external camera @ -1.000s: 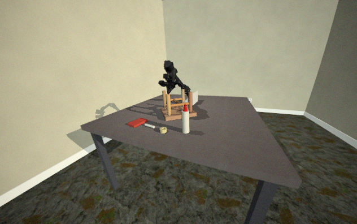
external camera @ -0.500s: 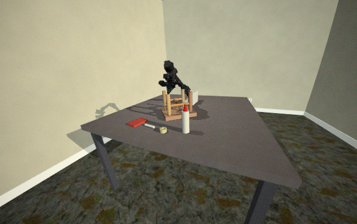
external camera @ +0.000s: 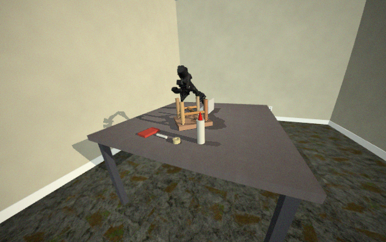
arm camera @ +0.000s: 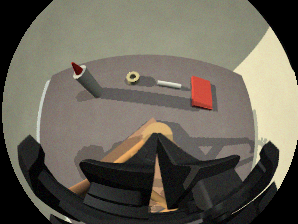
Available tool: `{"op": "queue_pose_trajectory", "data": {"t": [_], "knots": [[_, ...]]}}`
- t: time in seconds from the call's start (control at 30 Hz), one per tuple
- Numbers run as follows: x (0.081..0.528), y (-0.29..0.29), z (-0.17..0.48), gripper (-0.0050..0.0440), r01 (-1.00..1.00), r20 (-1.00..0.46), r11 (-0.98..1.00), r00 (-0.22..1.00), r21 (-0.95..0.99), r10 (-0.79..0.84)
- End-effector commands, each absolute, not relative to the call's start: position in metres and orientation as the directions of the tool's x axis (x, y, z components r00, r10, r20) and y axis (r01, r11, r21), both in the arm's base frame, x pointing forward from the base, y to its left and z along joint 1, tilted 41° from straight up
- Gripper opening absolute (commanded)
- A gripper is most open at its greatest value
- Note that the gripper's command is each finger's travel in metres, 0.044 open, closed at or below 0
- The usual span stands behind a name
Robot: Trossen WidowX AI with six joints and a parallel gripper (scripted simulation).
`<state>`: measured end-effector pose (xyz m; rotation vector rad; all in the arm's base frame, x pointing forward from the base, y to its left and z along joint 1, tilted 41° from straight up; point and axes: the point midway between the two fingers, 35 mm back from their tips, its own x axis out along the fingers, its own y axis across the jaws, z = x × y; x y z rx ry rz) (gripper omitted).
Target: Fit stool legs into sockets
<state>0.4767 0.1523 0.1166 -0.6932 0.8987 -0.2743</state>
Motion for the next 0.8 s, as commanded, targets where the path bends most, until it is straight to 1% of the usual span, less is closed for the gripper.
{"op": "queue_pose_trajectory", "data": {"t": [0.0, 0.77], "knots": [[0.4769, 0.1342, 0.1007, 0.0000, -0.071, -0.644, 0.748, 0.566, -0.660, -0.515], [0.4772, 0.1323, 0.0986, 0.0000, -0.071, -0.644, 0.748, 0.566, -0.660, -0.515]]}}
